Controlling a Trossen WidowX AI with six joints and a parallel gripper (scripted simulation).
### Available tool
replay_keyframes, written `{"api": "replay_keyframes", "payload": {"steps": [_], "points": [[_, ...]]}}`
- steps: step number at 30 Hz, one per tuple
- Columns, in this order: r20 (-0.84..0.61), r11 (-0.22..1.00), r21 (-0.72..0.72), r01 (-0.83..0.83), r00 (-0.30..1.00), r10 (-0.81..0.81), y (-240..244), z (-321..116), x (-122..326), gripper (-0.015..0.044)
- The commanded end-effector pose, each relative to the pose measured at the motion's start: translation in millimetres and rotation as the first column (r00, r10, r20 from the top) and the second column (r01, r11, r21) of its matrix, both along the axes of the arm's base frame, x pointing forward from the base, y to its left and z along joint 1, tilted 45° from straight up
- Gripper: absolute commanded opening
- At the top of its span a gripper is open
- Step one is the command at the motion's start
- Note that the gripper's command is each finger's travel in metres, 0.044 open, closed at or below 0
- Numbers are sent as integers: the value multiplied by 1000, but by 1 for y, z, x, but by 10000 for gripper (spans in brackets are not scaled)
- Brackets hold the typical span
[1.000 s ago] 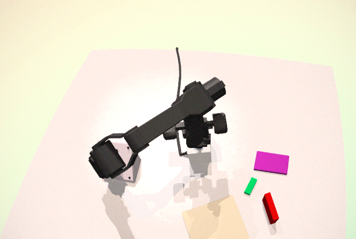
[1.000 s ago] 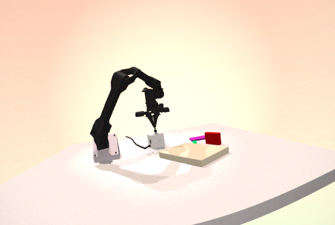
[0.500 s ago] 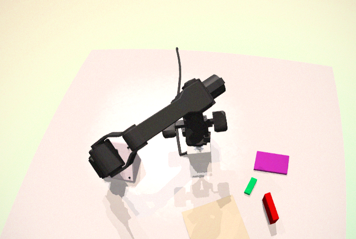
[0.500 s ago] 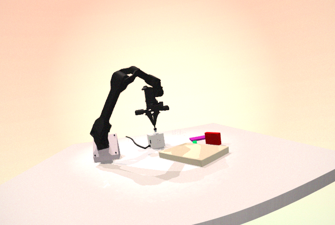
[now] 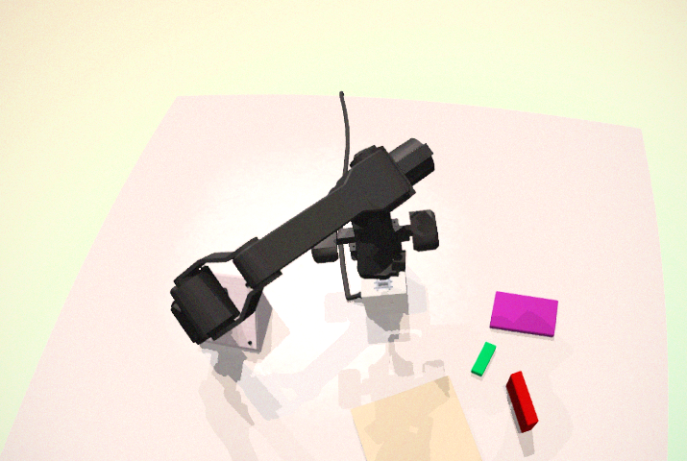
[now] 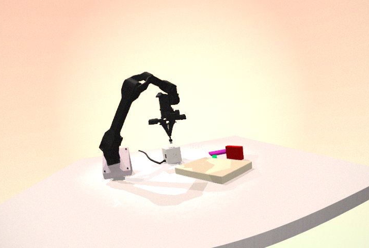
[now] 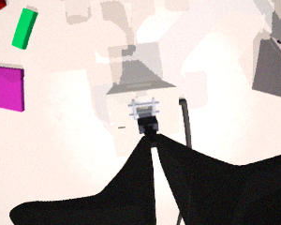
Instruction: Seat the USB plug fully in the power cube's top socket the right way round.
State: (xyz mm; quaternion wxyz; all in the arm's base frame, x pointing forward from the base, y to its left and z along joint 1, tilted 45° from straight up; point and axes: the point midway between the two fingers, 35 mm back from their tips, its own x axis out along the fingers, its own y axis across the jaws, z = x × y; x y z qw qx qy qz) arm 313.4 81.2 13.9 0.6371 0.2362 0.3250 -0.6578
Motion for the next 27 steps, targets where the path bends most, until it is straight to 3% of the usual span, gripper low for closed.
{"api": "replay_keyframes", "payload": {"steps": [1, 14, 27], "points": [[-1, 1000, 2, 5, 1000, -5, 2, 2, 0, 0], [-149, 987, 29, -158, 976, 160, 1, 1, 0, 0], [-356, 918, 118, -379, 847, 395, 1, 1, 0, 0]]}}
